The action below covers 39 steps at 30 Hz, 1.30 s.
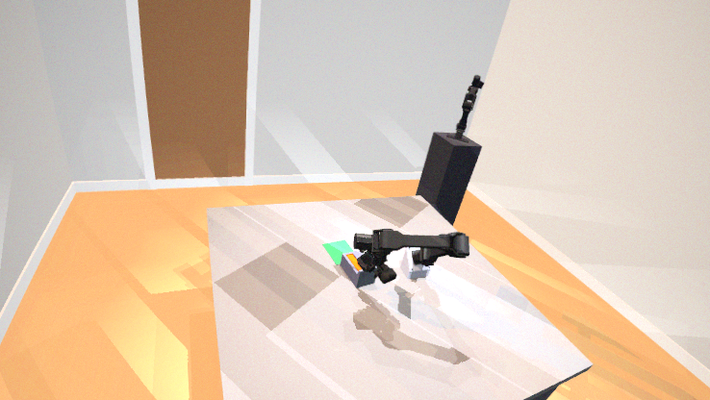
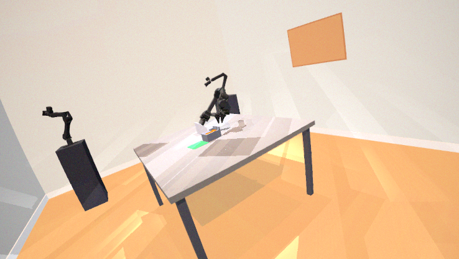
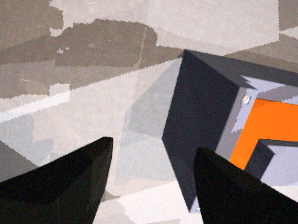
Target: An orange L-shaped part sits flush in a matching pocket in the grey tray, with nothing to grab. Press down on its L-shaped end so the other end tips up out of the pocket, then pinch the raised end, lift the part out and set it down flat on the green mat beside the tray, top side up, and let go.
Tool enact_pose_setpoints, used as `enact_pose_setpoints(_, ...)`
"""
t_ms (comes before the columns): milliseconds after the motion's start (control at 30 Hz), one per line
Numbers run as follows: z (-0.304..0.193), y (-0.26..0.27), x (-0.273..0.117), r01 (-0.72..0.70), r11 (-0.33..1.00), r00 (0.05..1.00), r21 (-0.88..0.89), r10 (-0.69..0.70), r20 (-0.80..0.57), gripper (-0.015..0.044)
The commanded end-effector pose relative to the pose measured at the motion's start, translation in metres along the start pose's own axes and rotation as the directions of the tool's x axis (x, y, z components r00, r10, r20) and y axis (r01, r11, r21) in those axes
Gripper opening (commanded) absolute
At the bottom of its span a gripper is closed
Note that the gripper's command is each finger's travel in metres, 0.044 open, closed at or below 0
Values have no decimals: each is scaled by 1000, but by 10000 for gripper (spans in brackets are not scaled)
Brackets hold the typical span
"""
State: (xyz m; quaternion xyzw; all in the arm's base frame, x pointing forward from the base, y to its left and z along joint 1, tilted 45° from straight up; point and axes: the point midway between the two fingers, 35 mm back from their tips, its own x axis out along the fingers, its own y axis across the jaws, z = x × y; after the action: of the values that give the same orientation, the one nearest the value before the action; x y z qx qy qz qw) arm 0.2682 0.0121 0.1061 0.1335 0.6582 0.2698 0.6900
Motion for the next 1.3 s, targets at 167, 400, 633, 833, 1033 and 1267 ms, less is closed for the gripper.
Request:
enact_pose_setpoints(167, -22, -62, -29, -183, 981, 978, 60, 176, 112, 180)
enact_pose_setpoints(400, -19, -60, -16, -182, 982, 978, 60, 174, 112, 180)
enact_pose_setpoints(633, -13, -48, 43, -185, 981, 977, 59, 178, 114, 180)
enact_pose_setpoints(833, -13, -48, 43, -185, 981, 977, 59, 178, 114, 180)
enact_pose_setpoints(1033, -13, -47, 48, -185, 981, 978, 59, 177, 114, 180)
enact_pose_setpoints(1267, -11, -45, 60, -185, 981, 978, 59, 177, 114, 180)
